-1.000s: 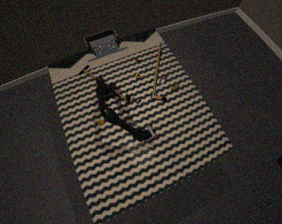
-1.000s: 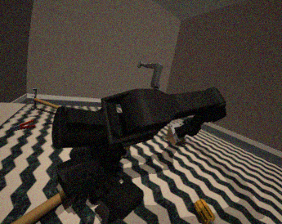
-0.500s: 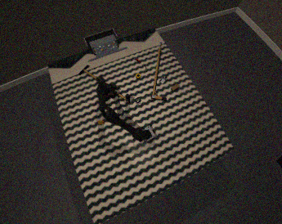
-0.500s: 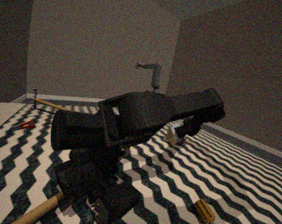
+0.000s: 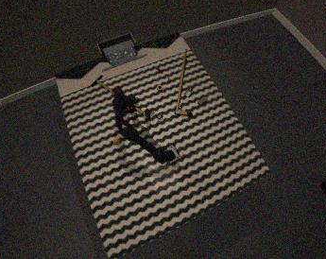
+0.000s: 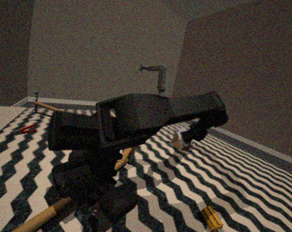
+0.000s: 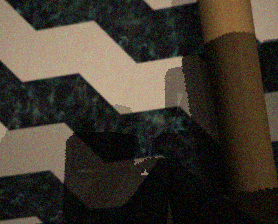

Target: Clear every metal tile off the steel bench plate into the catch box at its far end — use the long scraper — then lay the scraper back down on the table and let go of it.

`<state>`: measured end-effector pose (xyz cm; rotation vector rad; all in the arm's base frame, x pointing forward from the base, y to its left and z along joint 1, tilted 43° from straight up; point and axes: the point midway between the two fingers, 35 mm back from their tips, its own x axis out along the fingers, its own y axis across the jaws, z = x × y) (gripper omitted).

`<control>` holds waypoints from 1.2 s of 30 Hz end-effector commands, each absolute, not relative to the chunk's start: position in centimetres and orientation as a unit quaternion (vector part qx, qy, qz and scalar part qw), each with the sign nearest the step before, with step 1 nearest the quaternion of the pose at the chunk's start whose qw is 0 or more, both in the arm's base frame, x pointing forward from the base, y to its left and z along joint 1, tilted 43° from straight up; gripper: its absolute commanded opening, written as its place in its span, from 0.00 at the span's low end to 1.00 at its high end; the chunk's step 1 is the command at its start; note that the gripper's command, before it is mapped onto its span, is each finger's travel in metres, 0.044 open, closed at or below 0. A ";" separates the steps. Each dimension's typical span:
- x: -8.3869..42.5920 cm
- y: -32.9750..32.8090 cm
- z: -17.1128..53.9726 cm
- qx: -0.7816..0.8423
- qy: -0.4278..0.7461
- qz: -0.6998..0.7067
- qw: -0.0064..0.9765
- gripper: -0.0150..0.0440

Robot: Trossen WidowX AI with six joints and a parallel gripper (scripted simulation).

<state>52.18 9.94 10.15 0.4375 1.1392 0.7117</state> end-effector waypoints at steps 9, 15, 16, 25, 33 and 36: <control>53.0 9.0 9.4 0.202 0.523 0.325 0.762 0.25; 53.3 8.6 9.0 0.203 0.523 0.324 0.762 0.25; 53.3 8.6 9.0 0.204 0.523 0.323 0.762 0.25; 53.7 8.0 8.4 0.205 0.523 0.322 0.762 0.25; 54.1 7.5 7.9 0.207 0.523 0.320 0.762 0.25; 54.2 7.3 7.8 0.208 0.523 0.319 0.762 0.25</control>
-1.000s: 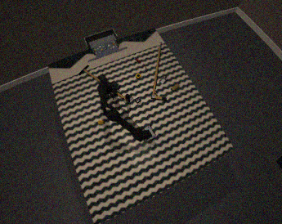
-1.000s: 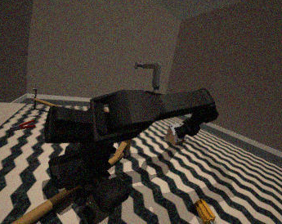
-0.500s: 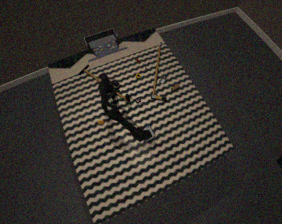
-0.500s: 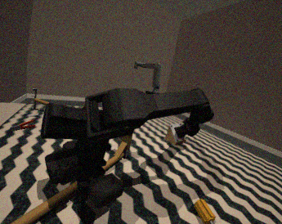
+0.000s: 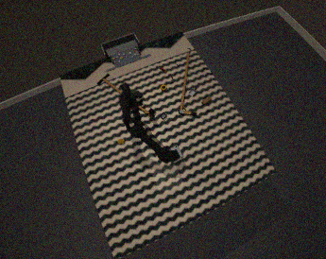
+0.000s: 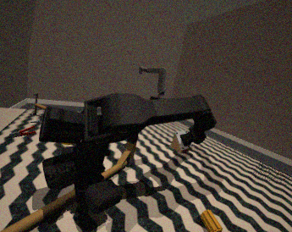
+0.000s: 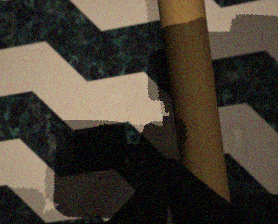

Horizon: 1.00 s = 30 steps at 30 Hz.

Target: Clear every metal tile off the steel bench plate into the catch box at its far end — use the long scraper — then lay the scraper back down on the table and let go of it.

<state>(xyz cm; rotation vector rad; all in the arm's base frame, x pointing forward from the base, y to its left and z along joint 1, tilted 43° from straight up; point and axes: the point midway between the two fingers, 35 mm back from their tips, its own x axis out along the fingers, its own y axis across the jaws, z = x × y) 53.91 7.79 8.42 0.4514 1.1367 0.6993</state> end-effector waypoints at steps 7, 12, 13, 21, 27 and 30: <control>54.5 6.8 7.3 0.209 0.524 0.318 0.762 0.25; 54.7 6.5 7.0 0.210 0.524 0.317 0.762 0.25; 54.7 6.4 7.0 0.211 0.524 0.317 0.762 0.25; 55.0 5.9 6.4 0.212 0.524 0.315 0.762 0.25; 55.2 5.5 6.1 0.214 0.524 0.314 0.762 0.25; 55.3 5.3 5.9 0.214 0.524 0.313 0.762 0.25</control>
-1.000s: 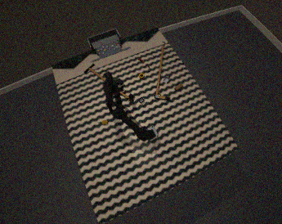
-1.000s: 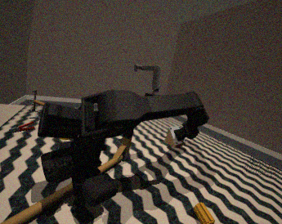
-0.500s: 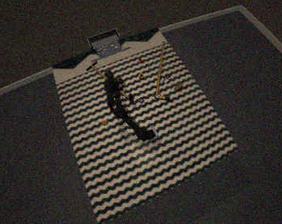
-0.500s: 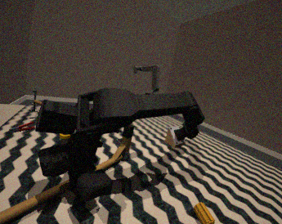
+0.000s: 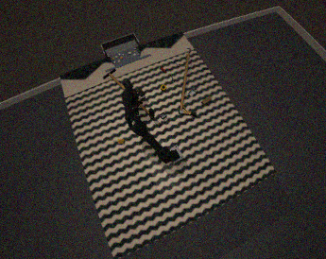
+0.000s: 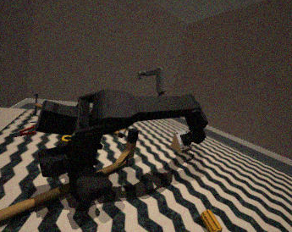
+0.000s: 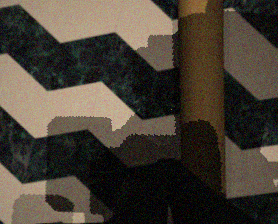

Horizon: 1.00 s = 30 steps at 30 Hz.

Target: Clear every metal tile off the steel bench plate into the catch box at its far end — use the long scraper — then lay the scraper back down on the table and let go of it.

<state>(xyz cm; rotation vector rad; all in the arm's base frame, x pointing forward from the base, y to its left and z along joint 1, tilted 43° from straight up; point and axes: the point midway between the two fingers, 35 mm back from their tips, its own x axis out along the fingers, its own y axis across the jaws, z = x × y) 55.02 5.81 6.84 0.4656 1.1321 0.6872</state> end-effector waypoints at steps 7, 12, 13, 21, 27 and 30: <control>55.5 4.8 5.4 0.216 0.524 0.312 0.763 0.25; 55.6 4.6 5.2 0.216 0.524 0.311 0.763 0.25; 55.6 4.6 5.2 0.216 0.524 0.311 0.763 0.25; 55.2 3.3 7.9 0.213 0.510 0.313 0.772 0.25; 55.2 2.9 8.3 0.212 0.508 0.313 0.774 0.25; 55.2 2.9 8.3 0.212 0.508 0.313 0.774 0.25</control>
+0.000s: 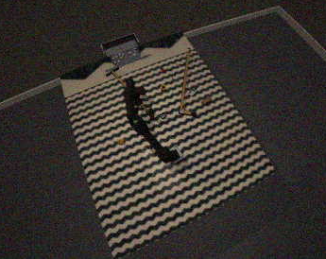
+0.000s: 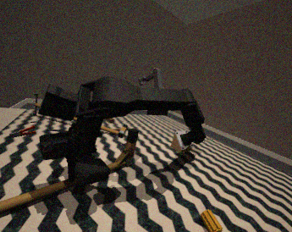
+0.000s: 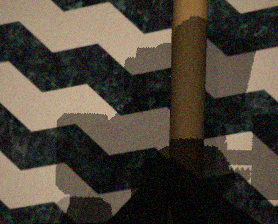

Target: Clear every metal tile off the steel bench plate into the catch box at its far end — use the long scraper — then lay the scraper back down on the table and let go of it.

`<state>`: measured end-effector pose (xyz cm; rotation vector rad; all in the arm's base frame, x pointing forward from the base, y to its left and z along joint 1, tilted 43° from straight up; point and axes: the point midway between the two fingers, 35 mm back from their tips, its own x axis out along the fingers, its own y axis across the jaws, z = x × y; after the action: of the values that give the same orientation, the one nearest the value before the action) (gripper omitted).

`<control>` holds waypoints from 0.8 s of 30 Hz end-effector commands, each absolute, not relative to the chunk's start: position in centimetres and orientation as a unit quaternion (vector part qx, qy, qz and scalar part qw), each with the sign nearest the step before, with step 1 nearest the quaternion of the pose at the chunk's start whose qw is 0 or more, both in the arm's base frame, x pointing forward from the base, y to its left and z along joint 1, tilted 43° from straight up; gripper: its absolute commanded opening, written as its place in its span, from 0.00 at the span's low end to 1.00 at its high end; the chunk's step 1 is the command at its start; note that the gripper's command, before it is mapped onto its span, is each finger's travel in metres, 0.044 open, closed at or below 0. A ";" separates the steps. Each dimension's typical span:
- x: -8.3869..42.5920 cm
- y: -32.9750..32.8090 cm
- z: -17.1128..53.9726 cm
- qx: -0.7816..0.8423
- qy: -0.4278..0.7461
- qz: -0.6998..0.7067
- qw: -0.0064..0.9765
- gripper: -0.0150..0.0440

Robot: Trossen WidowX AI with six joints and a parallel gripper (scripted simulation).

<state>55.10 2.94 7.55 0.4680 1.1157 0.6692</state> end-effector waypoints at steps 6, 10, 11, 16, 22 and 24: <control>55.0 2.3 10.3 0.221 0.497 0.304 0.782 0.25; 54.8 1.7 12.1 0.229 0.486 0.297 0.789 0.25; 54.8 1.6 12.6 0.231 0.484 0.295 0.791 0.25; 54.4 0.9 14.8 0.241 0.470 0.286 0.799 0.25; 53.8 0.3 17.1 0.251 0.456 0.277 0.807 0.25; 53.8 0.3 17.2 0.252 0.456 0.277 0.808 0.25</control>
<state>54.15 0.53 16.29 0.5222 0.9853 0.6002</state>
